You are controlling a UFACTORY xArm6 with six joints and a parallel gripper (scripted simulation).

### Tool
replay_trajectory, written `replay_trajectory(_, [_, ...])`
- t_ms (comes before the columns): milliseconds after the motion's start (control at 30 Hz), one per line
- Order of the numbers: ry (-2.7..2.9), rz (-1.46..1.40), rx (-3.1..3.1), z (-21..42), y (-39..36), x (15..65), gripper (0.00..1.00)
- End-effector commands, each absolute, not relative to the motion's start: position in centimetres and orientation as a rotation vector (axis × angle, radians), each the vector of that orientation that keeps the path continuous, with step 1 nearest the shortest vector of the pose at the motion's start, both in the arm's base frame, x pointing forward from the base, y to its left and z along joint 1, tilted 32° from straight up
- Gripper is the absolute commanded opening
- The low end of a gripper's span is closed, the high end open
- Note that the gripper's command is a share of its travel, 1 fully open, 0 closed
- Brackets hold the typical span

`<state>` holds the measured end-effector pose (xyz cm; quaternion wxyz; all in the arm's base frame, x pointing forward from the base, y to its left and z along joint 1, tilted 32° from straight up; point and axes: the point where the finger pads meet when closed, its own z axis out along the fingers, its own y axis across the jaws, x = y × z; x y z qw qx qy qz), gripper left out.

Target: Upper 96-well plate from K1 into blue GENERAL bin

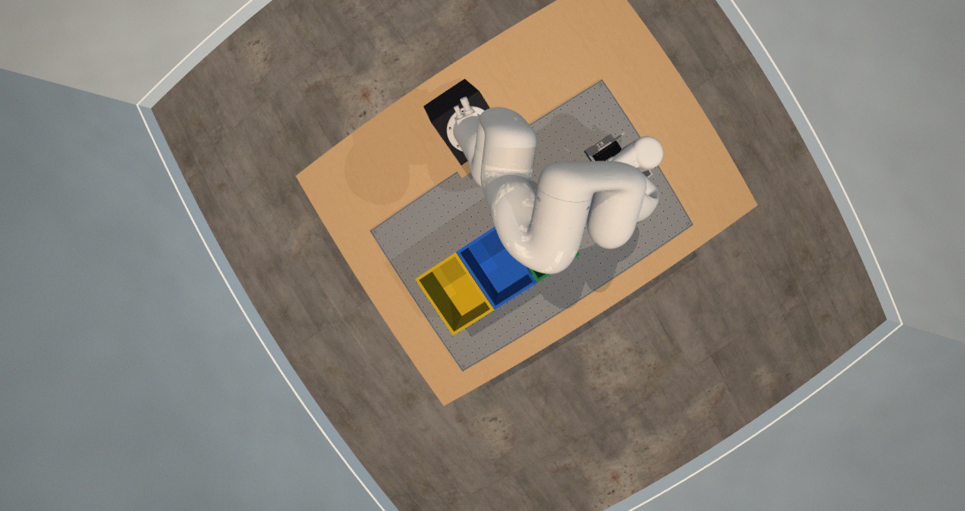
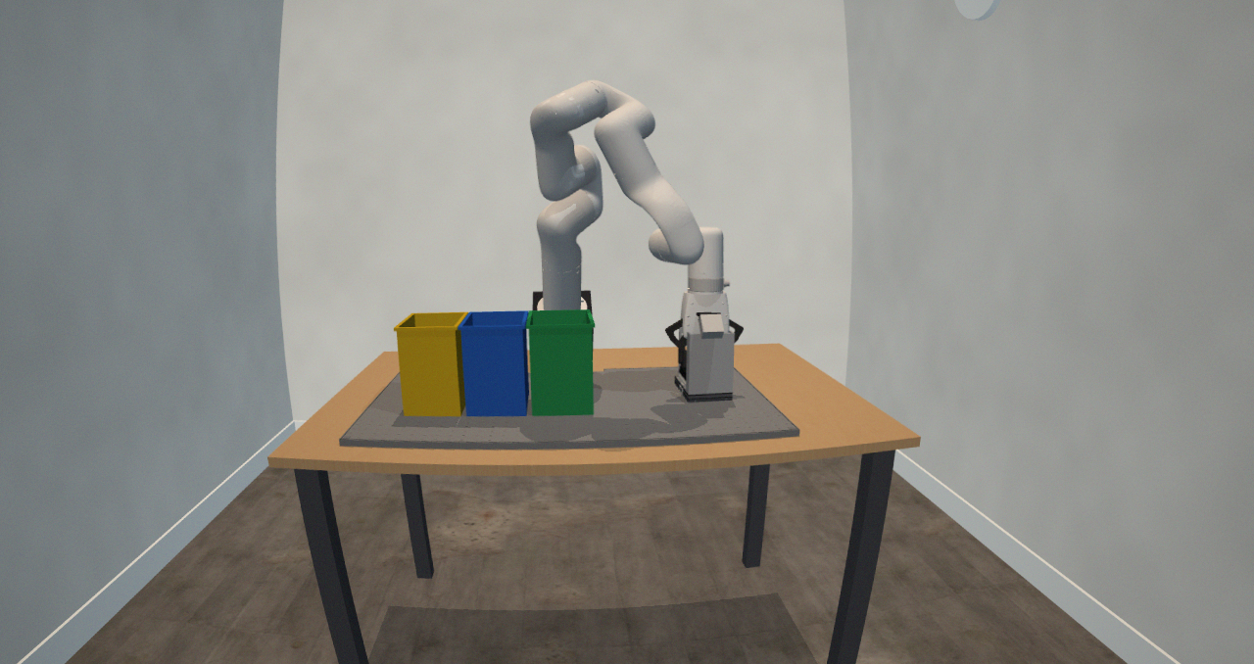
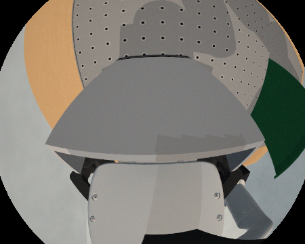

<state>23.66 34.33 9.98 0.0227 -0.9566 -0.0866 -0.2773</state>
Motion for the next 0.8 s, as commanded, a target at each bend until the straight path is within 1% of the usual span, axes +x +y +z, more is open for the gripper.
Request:
replay_trajectory(0, [-0.268, -0.86, -2.96, 9.9, 34.4, 23.8, 1.0])
replay_trajectory(767, [-0.268, -0.86, -2.96, 8.7, 34.6, 24.5, 1.0])
